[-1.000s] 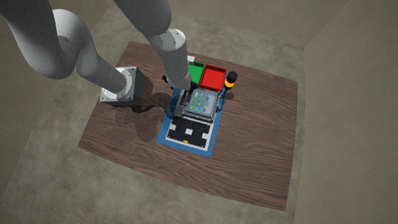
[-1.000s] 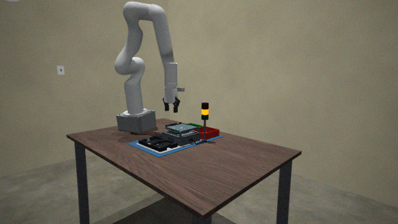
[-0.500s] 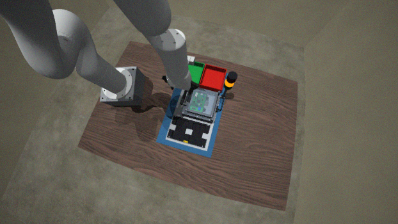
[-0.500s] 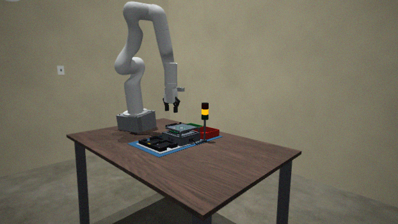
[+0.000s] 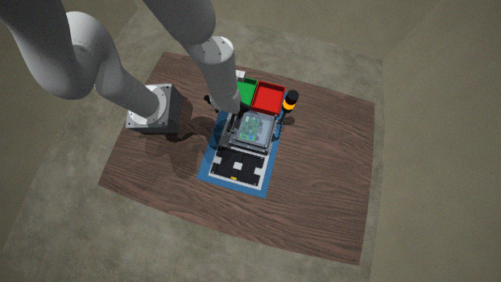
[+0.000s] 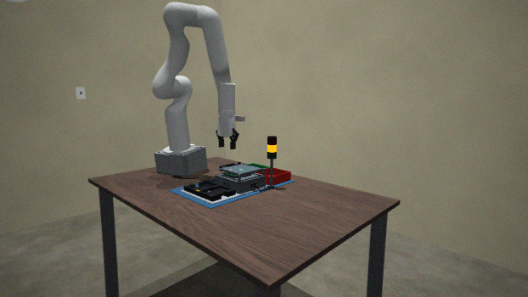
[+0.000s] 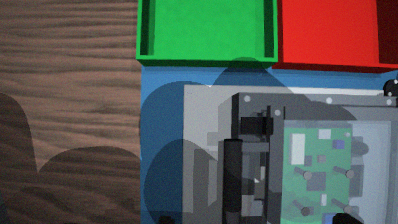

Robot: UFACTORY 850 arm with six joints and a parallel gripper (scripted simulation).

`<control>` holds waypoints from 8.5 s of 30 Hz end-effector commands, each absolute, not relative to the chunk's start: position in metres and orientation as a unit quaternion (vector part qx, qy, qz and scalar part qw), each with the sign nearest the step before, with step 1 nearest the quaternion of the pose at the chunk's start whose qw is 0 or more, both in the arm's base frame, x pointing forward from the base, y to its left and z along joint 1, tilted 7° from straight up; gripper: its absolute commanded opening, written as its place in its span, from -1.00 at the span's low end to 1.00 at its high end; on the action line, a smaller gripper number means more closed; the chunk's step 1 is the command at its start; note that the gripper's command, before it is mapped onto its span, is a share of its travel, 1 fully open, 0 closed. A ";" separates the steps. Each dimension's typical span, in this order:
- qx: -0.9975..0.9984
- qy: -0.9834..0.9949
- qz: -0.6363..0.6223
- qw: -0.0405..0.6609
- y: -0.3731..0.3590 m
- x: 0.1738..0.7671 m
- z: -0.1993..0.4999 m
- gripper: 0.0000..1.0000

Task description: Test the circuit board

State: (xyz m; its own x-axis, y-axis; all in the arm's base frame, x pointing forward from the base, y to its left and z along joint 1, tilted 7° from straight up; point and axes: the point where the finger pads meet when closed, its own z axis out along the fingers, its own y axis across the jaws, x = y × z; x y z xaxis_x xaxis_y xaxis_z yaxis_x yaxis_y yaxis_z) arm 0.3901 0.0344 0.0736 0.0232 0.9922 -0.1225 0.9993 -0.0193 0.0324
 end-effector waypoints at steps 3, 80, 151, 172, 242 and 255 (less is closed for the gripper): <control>0.713 0.698 -0.032 0.055 0.035 0.391 0.074 1.00; 0.713 0.698 -0.032 0.055 0.036 0.390 0.089 -1.00; 0.998 0.029 0.014 0.062 0.036 0.390 0.089 -1.00; 0.998 -0.011 0.016 0.061 0.036 0.390 0.089 -1.00; 0.998 -0.011 0.016 0.061 0.082 0.394 0.084 -1.00; 0.998 -0.011 0.016 0.061 0.100 0.396 0.081 -1.00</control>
State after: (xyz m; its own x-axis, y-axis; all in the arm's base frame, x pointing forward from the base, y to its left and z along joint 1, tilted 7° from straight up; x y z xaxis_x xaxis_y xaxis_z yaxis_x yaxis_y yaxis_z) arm 0.3950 0.0979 0.0813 0.9993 -0.0191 0.0322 -0.0230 -0.9922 0.1224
